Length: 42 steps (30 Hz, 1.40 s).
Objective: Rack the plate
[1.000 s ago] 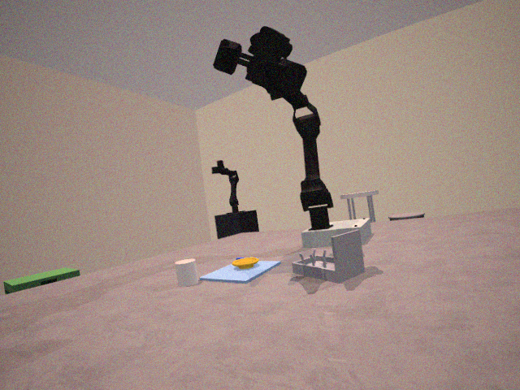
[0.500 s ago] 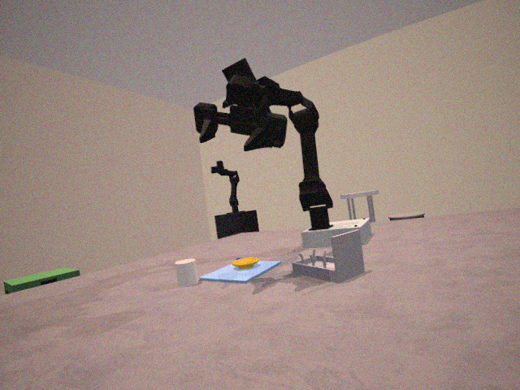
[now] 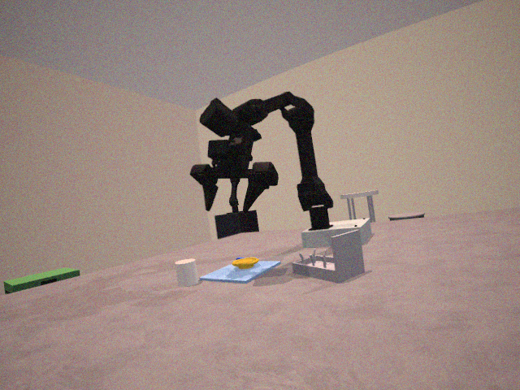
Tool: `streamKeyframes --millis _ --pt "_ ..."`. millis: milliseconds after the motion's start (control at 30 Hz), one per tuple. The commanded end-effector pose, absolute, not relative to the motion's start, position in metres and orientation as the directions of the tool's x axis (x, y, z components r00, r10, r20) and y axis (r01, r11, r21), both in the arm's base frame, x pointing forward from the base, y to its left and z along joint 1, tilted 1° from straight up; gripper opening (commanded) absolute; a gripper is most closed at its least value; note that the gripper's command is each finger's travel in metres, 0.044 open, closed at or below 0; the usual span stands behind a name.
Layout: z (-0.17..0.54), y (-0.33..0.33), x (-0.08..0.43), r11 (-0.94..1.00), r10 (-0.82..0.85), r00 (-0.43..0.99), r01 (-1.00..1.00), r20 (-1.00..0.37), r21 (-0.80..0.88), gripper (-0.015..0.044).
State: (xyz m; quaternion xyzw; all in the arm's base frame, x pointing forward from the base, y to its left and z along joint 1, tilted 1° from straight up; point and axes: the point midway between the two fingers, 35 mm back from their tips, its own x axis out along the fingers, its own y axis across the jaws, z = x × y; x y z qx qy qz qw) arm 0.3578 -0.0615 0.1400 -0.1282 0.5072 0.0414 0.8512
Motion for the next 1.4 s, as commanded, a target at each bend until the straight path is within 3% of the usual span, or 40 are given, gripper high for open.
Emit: streamKeyframes --millis 0,400,1367 --pt "0.113 -0.074 0.338 0.981 -0.066 0.363 -0.147 -0.929 -0.127 0.0400" --pt "0.061 -0.100 0.279 1.000 -0.021 0.038 0.024 -0.999 -0.020 0.0400" --pt "0.024 -0.103 0.283 0.999 -0.020 0.034 0.027 -0.999 -0.019 0.0400"
